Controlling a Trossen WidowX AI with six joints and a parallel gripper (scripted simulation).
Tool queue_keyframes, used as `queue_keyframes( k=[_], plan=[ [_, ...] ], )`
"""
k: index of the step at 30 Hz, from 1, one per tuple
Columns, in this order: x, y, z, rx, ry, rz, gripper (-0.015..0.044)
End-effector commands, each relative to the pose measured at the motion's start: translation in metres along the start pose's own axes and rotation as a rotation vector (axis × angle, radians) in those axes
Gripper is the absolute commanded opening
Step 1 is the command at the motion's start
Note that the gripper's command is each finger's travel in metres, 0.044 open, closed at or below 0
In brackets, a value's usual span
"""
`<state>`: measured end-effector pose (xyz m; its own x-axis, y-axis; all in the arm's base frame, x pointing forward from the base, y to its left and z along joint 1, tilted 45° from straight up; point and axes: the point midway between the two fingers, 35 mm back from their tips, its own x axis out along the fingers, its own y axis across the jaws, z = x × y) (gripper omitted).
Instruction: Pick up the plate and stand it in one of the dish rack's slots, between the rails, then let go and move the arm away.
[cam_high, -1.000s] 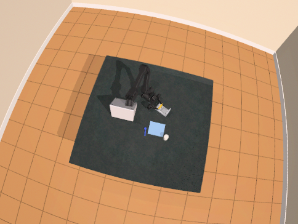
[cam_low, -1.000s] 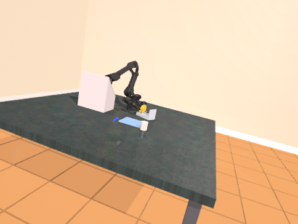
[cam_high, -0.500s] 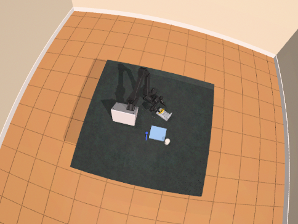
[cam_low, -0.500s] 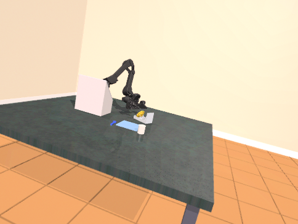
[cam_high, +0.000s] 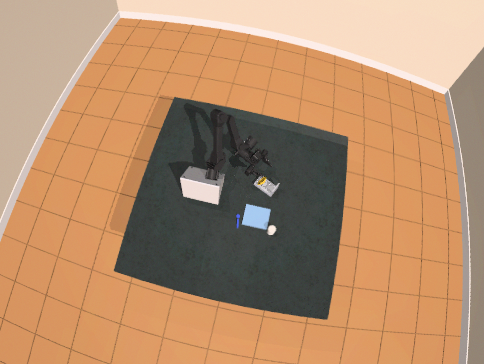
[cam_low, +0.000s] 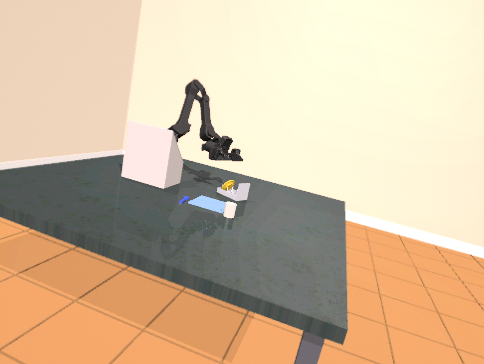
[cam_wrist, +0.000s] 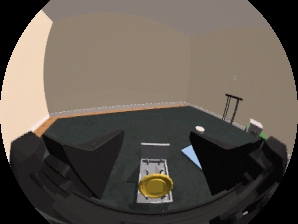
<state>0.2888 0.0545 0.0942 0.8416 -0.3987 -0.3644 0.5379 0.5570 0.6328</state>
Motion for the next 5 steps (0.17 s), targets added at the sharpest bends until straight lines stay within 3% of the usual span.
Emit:
queue_keyframes(
  k=[1, 5],
  plan=[
    [0.008, -0.008, 0.001, -0.086, 0.025, -0.045, 0.04],
    [0.021, -0.018, 0.002, -0.198, 0.067, -0.109, 0.04]
  ],
)
